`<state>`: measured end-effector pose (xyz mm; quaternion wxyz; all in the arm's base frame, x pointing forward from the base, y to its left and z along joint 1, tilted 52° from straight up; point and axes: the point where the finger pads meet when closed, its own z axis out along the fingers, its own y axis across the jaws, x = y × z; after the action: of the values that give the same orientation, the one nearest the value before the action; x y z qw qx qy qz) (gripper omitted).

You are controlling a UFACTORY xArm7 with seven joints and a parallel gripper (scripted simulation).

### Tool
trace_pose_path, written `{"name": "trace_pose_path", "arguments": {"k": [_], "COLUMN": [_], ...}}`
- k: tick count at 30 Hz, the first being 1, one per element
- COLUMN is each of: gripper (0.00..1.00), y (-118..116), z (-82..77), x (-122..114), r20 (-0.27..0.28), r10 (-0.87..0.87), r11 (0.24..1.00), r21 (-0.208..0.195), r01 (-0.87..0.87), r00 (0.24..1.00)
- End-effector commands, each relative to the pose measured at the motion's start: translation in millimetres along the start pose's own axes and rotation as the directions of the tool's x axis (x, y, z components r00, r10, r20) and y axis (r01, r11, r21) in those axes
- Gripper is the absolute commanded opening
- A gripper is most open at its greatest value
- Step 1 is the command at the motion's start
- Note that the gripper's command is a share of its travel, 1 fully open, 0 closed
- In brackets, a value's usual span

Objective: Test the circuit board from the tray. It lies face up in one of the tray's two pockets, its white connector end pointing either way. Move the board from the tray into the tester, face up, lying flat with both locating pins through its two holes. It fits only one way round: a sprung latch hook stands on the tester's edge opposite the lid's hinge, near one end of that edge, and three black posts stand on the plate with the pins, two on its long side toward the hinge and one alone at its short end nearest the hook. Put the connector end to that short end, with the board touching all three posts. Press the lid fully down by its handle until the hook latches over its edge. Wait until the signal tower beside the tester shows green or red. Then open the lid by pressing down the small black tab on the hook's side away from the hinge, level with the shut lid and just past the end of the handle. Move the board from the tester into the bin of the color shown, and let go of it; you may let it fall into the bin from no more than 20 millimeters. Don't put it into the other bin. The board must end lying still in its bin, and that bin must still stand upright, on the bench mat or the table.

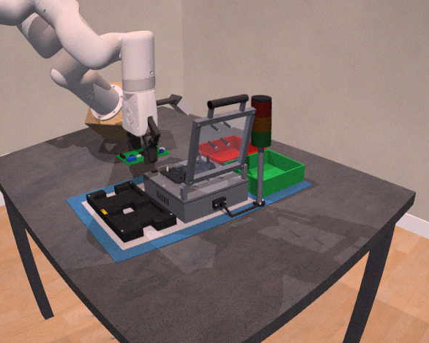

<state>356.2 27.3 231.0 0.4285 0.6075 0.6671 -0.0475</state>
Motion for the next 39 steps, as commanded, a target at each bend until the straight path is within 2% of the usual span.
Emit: {"name": "trace_pose_path", "arguments": {"k": [1,9,11,19,39], "gripper": [0.79,0.79,0.79,0.79,0.79], "y": [14.7,29.0,29.0,37.2,39.4], "z": [-3.5,-6.5,-6.5,-8.2,-8.7], "x": [30.1,71.6,71.6,95.4,101.9], "r20": [0.006,0.006,0.006,0.006,0.006], "r10": [0.0,0.0,0.0,0.0,0.0], "r11": [1.0,1.0,1.0,1.0,1.0], "r21": [-0.007,-0.007,-0.007,-0.007,-0.007], "r01": [0.0,0.0,0.0,0.0,0.0], "r00": [1.0,1.0,1.0,1.0,1.0]}}
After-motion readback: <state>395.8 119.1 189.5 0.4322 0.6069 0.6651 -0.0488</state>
